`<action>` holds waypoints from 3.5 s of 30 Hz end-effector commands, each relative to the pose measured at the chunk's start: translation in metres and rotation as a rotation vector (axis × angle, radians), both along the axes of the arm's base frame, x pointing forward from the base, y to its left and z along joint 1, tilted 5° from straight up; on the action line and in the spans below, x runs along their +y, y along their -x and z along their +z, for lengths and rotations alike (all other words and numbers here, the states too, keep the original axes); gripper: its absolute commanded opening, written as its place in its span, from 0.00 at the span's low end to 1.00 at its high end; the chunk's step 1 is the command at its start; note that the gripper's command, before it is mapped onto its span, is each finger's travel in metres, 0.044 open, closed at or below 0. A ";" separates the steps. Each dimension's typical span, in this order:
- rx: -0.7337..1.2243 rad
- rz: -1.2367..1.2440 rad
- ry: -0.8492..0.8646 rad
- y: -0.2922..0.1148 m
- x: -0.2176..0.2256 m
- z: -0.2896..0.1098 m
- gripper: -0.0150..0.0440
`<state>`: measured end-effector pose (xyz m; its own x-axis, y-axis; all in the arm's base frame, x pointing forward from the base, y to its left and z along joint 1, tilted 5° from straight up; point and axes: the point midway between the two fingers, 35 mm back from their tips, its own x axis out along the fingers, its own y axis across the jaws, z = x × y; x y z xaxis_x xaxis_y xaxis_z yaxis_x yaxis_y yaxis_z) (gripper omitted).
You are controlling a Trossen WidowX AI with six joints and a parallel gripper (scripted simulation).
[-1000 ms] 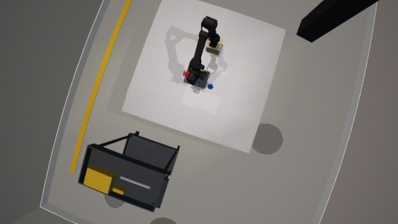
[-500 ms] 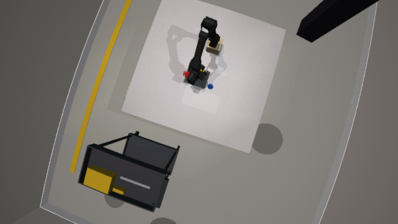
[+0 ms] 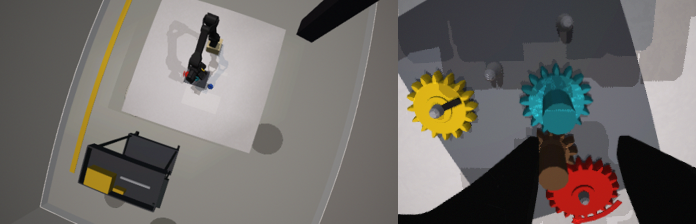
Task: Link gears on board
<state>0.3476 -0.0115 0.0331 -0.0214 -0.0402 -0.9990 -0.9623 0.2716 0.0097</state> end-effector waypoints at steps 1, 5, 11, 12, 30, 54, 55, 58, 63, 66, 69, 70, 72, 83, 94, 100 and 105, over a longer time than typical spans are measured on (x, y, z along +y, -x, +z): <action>0.013 -0.128 0.002 -0.004 0.025 -0.007 0.67; 0.003 -0.397 0.006 -0.011 0.071 -0.008 0.85; -0.008 -0.768 0.015 -0.011 0.142 -0.011 1.00; -0.009 -0.807 0.016 -0.010 0.149 -0.012 1.00; -0.009 -0.831 0.017 -0.007 0.150 -0.033 1.00; -0.009 -0.831 0.018 -0.006 0.148 -0.062 1.00; -0.009 -0.831 0.018 -0.006 0.148 -0.062 1.00; -0.009 -0.831 0.018 -0.006 0.148 -0.062 1.00; -0.009 -0.831 0.018 -0.006 0.148 -0.062 0.82; -0.009 -0.831 0.018 -0.006 0.148 -0.062 0.69; -0.009 -0.831 0.018 -0.006 0.148 -0.062 0.56; -0.009 -0.831 0.018 -0.006 0.148 -0.062 0.51; -0.009 -0.831 0.018 -0.006 0.148 -0.062 0.42; -0.010 -0.832 0.018 -0.006 0.148 -0.061 0.25; -0.013 -0.836 0.018 -0.013 0.150 -0.038 0.25; -0.013 -0.835 0.018 -0.015 0.152 -0.023 0.25; -0.012 -0.835 0.018 -0.017 0.153 -0.010 0.25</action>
